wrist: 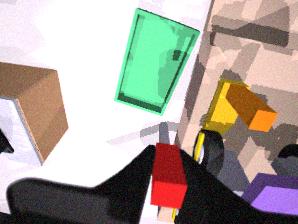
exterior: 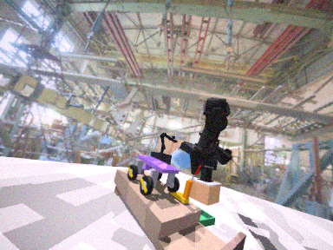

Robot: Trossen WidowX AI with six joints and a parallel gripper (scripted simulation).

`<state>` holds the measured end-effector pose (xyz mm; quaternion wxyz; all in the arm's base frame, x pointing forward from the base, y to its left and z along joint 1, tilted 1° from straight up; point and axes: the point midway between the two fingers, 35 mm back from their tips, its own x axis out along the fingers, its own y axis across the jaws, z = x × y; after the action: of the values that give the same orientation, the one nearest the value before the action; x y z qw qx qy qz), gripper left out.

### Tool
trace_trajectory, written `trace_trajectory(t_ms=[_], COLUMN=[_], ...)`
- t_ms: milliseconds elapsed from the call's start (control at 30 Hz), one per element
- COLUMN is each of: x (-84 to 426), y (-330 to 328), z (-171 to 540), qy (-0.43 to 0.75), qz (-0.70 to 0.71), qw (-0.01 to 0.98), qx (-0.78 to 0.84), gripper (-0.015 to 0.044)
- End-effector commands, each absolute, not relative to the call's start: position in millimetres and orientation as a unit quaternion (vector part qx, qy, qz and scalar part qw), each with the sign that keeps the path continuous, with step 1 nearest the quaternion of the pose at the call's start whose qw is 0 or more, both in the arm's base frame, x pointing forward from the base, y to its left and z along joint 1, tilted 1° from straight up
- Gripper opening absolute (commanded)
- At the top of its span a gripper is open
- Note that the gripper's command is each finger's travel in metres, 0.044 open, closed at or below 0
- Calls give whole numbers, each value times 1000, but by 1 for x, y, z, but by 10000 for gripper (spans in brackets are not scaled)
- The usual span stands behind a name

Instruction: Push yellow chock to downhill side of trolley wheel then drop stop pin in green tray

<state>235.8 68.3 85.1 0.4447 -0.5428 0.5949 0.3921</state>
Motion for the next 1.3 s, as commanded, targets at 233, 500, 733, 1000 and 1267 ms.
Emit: trace_trajectory(t_ms=[233, 500, 733, 1000, 1267], x=[237, 237, 237, 236, 237], y=[75, 73, 72, 70, 68], z=[84, 84, 84, 84, 85], qy=[563, 492, 423, 337, 245], qz=[433, 506, 563, 618, 660], qw=[421, 369, 319, 257, 193], qx=[-564, -604, -634, -662, -683], gripper=[0, 0, 0, 0, 0])
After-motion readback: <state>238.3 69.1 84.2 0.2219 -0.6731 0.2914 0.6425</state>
